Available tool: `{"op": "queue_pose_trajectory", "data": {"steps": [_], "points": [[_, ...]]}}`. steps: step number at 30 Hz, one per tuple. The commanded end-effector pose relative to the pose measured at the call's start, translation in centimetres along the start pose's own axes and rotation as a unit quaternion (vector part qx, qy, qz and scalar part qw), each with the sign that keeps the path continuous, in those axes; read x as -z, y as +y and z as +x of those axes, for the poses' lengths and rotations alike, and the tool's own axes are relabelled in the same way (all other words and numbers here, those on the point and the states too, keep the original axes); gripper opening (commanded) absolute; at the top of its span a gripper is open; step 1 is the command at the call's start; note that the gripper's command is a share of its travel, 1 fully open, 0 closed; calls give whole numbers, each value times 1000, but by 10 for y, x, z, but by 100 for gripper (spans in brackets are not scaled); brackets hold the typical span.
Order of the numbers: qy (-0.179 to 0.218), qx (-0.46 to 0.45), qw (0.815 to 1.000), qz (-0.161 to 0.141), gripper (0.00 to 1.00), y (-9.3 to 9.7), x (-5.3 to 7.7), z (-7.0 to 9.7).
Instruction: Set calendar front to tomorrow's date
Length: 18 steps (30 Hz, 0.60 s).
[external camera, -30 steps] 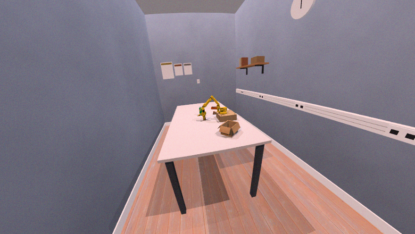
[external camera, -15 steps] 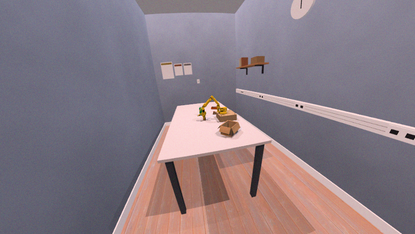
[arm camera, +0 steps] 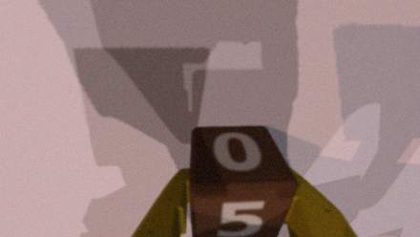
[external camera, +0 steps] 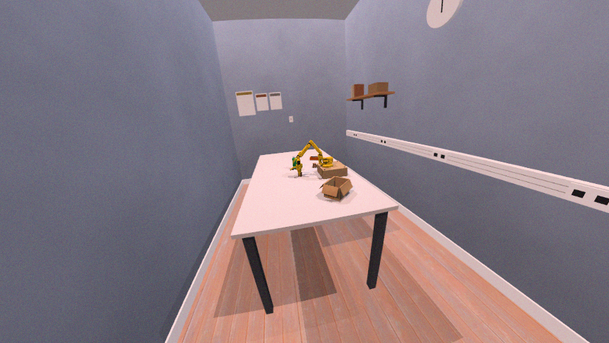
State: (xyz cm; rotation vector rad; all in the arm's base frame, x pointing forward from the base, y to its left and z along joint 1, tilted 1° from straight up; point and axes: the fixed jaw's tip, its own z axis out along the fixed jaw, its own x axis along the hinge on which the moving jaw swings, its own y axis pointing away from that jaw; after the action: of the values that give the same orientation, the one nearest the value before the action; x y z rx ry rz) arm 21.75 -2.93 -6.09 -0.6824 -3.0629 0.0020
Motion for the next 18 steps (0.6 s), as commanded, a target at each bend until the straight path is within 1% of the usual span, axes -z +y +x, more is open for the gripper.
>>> {"op": "queue_pose_trajectory", "data": {"steps": [1,11,14,18], "points": [[1,0,1000,0,0,-2,0,1],[1,0,1000,0,0,-2,1,1],[1,0,1000,0,0,-2,4,1],[1,0,1000,0,0,-1,13,0]]}}
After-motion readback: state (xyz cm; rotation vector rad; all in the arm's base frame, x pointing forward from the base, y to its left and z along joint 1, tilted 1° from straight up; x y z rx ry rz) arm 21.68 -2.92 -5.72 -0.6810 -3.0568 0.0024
